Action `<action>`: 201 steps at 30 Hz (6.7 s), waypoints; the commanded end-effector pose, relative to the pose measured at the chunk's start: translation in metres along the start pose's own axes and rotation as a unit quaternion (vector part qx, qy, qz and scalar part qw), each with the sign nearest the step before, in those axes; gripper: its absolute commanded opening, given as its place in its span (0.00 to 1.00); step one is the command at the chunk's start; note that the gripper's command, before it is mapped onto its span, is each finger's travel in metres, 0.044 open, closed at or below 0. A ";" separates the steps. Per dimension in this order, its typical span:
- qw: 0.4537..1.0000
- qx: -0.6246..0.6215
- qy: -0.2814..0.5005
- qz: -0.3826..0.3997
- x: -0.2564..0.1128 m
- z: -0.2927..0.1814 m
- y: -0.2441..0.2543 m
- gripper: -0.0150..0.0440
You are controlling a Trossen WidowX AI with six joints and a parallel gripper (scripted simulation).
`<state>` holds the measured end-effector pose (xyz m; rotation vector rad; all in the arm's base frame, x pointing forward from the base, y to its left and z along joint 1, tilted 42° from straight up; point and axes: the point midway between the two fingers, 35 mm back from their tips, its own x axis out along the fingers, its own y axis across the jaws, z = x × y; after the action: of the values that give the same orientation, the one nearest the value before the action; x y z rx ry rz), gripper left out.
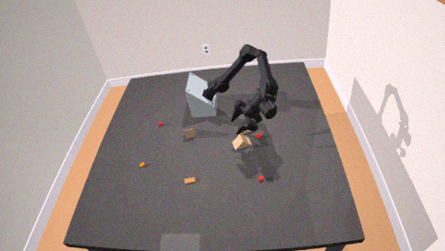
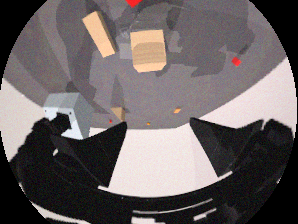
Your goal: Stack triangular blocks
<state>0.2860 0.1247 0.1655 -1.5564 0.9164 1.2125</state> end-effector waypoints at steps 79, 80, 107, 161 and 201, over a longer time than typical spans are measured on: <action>1.000 -0.010 -0.014 -0.001 -0.009 0.031 0.006 0.25; 1.000 -0.010 -0.014 -0.001 -0.009 0.031 0.006 0.25; 0.908 0.366 -0.159 0.131 0.012 0.025 0.014 0.25; 0.638 0.685 -0.232 0.263 0.061 -0.070 0.032 0.25; 0.626 0.700 -0.205 0.273 0.124 -0.187 0.159 0.25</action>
<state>0.2285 -0.0973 0.0307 0.2892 1.4666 0.6697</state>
